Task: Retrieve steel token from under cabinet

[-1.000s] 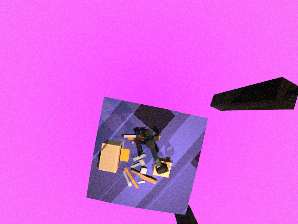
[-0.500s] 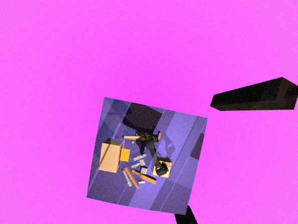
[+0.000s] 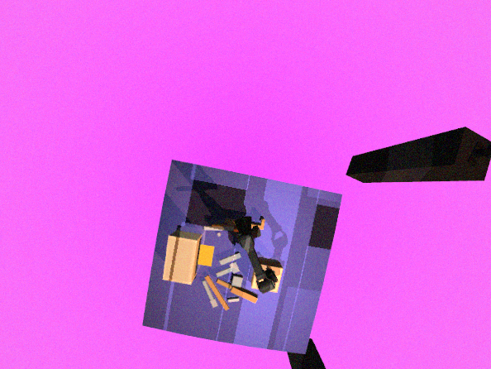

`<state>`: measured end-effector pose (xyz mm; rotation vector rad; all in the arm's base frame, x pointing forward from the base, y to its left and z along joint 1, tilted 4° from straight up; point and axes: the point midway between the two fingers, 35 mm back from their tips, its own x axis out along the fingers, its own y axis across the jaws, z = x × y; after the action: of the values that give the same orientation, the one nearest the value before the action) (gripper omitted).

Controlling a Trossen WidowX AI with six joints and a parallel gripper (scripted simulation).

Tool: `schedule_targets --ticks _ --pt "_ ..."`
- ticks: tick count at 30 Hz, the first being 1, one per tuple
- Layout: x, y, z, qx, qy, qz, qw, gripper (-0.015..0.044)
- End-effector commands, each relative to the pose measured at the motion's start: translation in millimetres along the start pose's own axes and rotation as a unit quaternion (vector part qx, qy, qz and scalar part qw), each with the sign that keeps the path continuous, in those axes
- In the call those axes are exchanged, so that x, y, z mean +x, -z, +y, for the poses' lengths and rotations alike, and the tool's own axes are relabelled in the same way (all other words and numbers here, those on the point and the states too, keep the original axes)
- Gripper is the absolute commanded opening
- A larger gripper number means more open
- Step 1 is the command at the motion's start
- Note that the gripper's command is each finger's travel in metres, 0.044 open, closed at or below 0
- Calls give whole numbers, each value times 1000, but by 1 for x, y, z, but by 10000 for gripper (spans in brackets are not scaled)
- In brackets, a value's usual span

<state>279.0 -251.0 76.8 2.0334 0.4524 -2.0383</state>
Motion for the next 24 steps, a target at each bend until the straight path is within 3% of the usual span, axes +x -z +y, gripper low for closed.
schedule_targets --ticks 1,24 --pt "-9 3 -3 2 -12 12 1000 0" --pt "-9 6 -29 3 -11 12 1000 0"
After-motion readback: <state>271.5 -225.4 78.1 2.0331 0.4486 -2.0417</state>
